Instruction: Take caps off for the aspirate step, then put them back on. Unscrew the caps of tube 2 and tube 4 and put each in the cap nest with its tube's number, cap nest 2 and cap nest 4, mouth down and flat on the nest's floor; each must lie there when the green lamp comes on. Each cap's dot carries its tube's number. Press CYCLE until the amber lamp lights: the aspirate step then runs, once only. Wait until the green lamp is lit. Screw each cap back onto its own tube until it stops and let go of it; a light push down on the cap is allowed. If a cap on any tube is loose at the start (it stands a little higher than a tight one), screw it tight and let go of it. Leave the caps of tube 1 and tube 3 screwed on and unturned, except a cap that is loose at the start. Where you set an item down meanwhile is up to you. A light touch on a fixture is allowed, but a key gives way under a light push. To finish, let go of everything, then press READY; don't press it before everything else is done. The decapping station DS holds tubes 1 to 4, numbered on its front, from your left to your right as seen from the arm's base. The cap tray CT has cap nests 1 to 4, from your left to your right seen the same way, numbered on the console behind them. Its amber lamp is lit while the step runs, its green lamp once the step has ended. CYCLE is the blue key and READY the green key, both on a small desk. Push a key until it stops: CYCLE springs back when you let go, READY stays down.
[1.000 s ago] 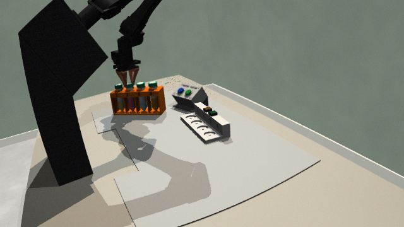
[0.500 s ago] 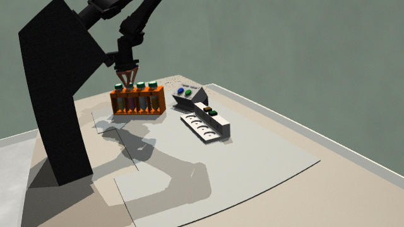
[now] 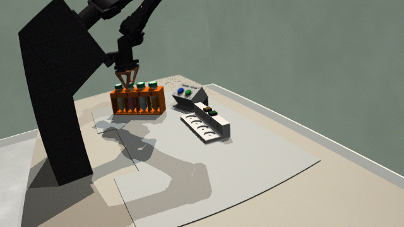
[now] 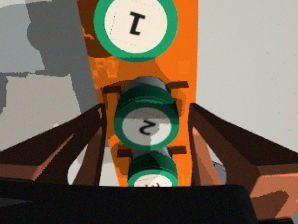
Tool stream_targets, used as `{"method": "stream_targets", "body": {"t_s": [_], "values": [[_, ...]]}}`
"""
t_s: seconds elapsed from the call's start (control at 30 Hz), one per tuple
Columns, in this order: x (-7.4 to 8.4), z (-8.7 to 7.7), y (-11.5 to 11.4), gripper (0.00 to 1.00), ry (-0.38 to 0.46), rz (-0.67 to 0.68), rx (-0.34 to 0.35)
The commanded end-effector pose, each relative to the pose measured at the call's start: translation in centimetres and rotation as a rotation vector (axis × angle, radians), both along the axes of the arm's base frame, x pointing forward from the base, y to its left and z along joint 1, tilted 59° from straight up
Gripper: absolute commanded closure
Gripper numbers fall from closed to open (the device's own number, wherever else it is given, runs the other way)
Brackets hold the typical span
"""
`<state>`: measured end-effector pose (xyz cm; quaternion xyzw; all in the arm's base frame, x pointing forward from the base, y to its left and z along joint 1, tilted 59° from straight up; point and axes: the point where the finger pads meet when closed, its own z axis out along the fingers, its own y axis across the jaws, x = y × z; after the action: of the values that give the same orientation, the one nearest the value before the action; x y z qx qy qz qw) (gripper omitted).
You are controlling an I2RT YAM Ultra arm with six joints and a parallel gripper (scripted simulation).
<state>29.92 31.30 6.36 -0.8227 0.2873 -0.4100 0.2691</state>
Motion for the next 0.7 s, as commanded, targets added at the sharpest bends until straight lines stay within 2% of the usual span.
{"method": "stream_targets", "body": {"t_s": [0.0, 0.1, 0.13, 0.17, 0.2, 0.27, 0.3, 0.33, 0.4, 0.5, 0.53, 0.57, 0.6, 0.67], "values": [[-0.14, 0.19, 0.16, 0.51, 0.03, -0.073, 0.131], [-0.15, 0.19, 0.17, 0.51, 0.081, -0.199, 0.332], [-0.15, 0.19, 0.17, 0.51, 0.083, -0.202, 0.339], [-0.15, 0.19, 0.17, 0.51, 0.101, -0.246, 0.408], [-0.15, 0.19, 0.17, 0.51, 0.101, -0.246, 0.408], [-0.15, 0.19, 0.17, 0.51, 0.133, -0.326, 0.536], [-0.15, 0.19, 0.17, 0.51, 0.136, -0.332, 0.546], [-0.15, 0.19, 0.17, 0.51, 0.153, -0.375, 0.615], [-0.15, 0.19, 0.17, 0.51, 0.153, -0.375, 0.615], [-0.14, 0.19, 0.17, 0.51, 0.202, -0.496, 0.807], [-0.15, 0.19, 0.17, 0.51, 0.206, -0.505, 0.822], [-0.15, 0.19, 0.17, 0.51, 0.224, -0.548, 0.891], [-0.15, 0.19, 0.17, 0.51, 0.224, -0.548, 0.891], [-0.14, 0.19, 0.17, 0.51, 0.256, -0.626, 1.016]]}}
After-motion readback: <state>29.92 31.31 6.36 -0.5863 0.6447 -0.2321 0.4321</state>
